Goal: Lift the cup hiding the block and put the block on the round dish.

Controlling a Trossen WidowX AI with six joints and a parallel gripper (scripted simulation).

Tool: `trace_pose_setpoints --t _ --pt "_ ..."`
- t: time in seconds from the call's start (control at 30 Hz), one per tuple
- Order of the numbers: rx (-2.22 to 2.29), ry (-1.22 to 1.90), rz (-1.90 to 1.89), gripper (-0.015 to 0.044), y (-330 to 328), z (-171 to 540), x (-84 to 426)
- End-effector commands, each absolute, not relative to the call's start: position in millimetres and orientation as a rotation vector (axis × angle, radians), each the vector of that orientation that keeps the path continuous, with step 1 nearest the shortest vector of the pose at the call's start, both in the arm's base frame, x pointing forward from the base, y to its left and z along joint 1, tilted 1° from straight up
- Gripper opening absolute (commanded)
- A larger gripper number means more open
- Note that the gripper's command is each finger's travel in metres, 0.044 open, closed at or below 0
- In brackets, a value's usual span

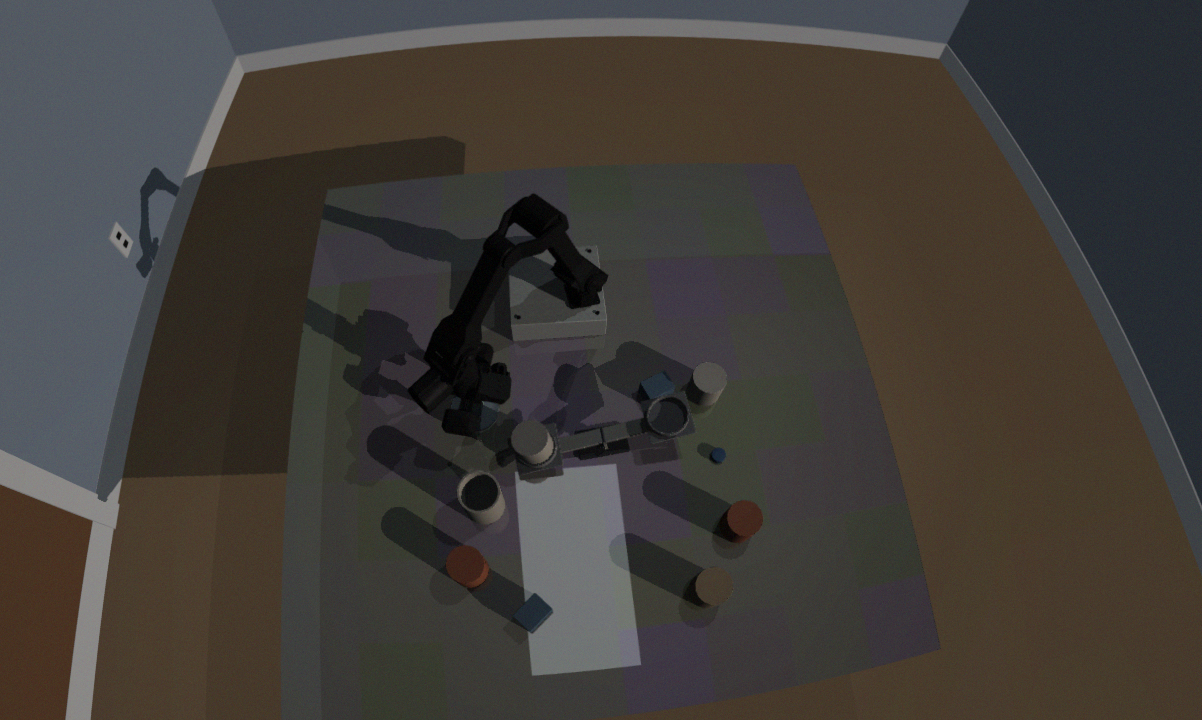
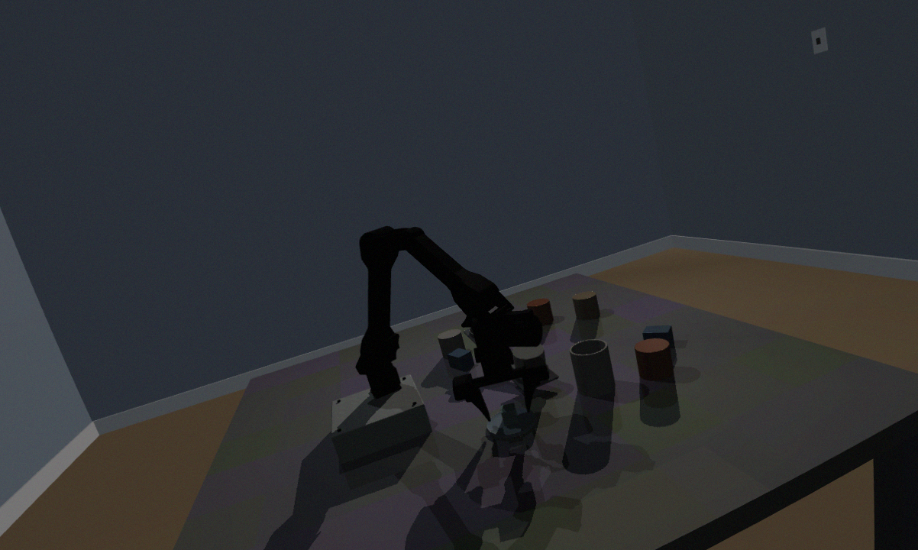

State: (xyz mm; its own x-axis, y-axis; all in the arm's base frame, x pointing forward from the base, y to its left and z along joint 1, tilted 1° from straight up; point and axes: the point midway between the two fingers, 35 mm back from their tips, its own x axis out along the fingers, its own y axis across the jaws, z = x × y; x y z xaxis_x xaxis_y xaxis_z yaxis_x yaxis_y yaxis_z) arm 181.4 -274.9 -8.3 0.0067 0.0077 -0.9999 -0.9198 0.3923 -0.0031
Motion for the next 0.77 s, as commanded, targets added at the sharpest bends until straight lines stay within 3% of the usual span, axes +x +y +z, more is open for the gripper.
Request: trace_pose_setpoints --t 0.0,0.37,0.73 --pt "-0.91 1.363 0.904 0.044 -277 19 182" --pt "-0.918 1.363 0.894 0.044 -274 91 180" --pt "-0.918 1.363 0.893 0.044 -274 94 180"
